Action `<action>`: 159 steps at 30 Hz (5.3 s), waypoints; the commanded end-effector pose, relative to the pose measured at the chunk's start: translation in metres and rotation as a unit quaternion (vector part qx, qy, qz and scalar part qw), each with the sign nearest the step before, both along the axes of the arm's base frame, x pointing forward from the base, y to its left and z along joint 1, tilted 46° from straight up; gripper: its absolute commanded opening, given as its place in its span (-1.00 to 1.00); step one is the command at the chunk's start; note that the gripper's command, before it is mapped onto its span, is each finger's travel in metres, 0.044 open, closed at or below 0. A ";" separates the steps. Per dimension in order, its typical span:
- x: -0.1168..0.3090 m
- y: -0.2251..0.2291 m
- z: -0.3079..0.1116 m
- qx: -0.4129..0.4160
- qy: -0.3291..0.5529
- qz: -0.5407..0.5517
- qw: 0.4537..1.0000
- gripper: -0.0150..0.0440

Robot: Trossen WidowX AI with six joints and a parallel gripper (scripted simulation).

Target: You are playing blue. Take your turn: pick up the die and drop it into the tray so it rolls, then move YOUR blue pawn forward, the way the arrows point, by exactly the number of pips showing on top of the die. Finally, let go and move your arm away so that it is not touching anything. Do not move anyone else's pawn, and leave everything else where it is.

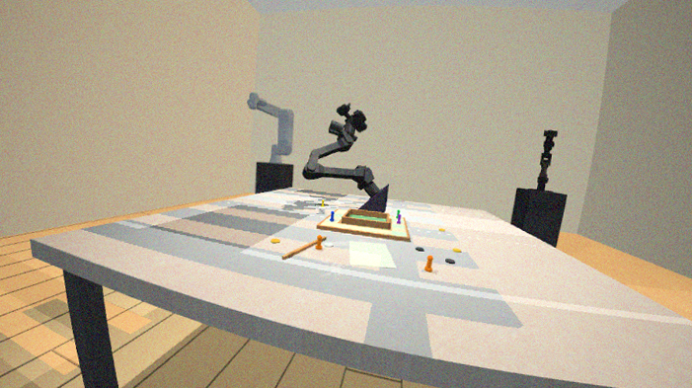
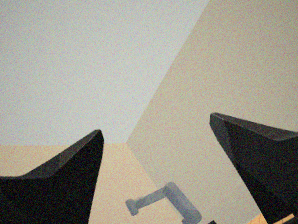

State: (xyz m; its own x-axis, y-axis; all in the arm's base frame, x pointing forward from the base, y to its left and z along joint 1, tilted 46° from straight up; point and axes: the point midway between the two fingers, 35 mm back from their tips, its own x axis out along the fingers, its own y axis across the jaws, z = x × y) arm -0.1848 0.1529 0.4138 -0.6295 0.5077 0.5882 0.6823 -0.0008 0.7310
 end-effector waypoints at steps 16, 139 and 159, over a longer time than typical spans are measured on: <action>0.112 0.145 -0.078 -0.087 -0.305 -0.420 0.850 0.44; 0.413 -0.200 -0.214 -0.705 -0.650 0.232 0.166 -0.49; 0.446 -0.157 -0.272 -0.541 -0.718 0.376 0.225 -0.49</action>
State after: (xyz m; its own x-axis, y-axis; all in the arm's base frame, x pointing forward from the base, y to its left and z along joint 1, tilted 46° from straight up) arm 0.2544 -0.0154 0.1597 0.0837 -0.7047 -0.7046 -0.6575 0.4923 -0.5704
